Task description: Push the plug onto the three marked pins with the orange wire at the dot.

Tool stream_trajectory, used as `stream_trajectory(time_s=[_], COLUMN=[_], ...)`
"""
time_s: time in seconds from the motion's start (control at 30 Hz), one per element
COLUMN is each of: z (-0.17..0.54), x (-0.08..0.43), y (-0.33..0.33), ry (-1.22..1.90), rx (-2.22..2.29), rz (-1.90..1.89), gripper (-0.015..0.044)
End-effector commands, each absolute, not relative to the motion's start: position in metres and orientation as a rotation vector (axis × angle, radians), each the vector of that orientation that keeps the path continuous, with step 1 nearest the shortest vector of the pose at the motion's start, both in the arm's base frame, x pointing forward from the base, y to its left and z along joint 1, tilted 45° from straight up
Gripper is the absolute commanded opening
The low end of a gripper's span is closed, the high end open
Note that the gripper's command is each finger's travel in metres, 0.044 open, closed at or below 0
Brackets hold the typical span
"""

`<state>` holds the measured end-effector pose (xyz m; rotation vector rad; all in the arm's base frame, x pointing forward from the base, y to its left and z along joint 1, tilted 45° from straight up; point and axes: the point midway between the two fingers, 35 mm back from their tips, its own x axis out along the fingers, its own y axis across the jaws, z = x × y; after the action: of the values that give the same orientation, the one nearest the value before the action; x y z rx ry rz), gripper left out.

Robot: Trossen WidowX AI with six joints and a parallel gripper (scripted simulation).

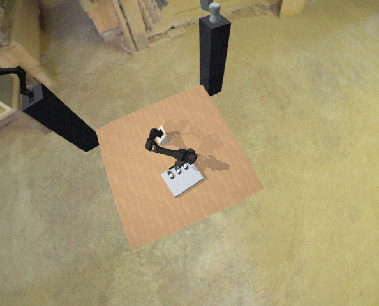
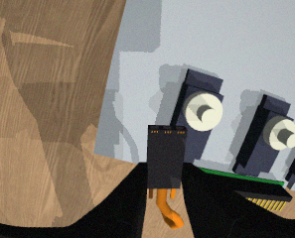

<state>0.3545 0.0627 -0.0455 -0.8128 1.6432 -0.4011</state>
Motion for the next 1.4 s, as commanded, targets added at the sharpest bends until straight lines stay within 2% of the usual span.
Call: stream_trajectory(time_s=[0.0, 1.07, 1.37], z=[-0.038, 0.005, -0.016], x=[0.344, 0.242, 0.238], y=[0.058, 0.01, -0.013], ry=[1.637, 1.577, 1.575], rx=[-0.789, -0.652, -0.65], rz=[-0.419, -0.567, -0.57], gripper=[0.0, 0.0, 0.0])
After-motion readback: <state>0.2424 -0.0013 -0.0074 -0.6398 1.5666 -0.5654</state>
